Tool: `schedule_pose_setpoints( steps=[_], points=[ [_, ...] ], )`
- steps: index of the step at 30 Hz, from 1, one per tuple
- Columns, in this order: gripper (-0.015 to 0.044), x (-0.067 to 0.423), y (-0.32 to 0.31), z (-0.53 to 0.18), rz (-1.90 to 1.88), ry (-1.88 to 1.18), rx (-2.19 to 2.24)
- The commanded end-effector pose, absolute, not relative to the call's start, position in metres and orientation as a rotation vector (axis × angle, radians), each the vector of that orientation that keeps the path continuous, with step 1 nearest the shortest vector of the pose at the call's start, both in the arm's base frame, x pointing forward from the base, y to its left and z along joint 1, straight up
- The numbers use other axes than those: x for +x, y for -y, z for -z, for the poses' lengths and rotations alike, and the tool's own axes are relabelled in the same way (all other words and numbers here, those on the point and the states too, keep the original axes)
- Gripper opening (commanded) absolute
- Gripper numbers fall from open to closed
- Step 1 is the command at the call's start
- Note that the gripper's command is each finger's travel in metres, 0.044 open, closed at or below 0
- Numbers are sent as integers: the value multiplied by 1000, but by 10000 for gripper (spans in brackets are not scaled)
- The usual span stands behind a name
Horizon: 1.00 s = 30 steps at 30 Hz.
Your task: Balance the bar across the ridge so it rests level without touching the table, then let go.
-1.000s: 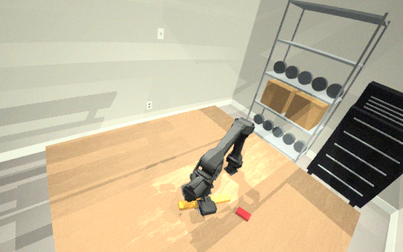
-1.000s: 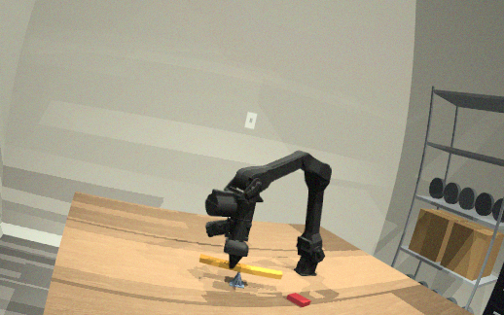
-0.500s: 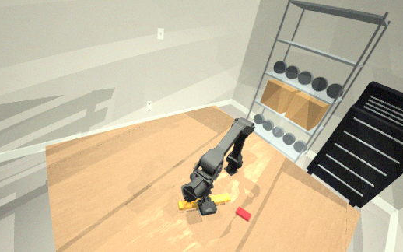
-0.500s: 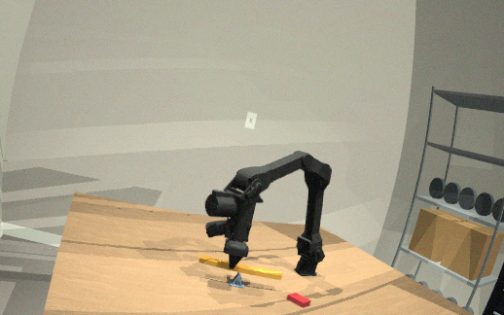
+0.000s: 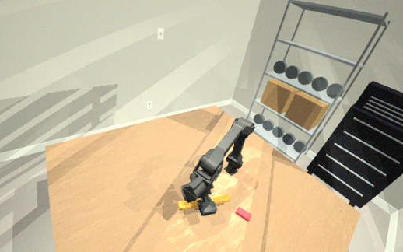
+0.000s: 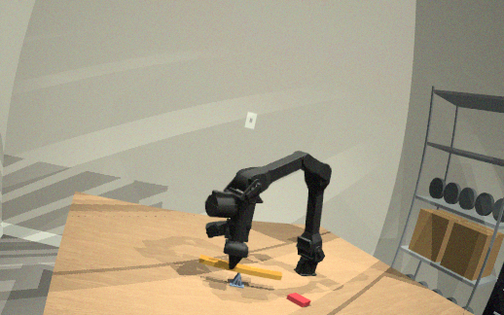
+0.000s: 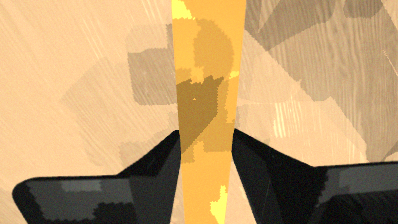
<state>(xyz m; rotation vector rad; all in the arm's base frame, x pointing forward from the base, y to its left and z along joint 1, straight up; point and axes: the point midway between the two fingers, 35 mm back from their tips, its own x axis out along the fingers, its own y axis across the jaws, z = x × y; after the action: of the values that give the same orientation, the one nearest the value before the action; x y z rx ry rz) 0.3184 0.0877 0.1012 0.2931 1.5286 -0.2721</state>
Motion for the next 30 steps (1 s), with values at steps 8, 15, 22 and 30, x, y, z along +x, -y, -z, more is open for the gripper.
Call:
schedule_pose_setpoints(
  steps=[8,15,22,30],
  points=[
    [0,319,-88,-100,275,-1525,295],
    [0,319,-88,-100,275,-1525,295],
    [0,319,-88,-99,275,-1525,295],
    [0,319,-88,-98,275,-1525,295]
  ],
)
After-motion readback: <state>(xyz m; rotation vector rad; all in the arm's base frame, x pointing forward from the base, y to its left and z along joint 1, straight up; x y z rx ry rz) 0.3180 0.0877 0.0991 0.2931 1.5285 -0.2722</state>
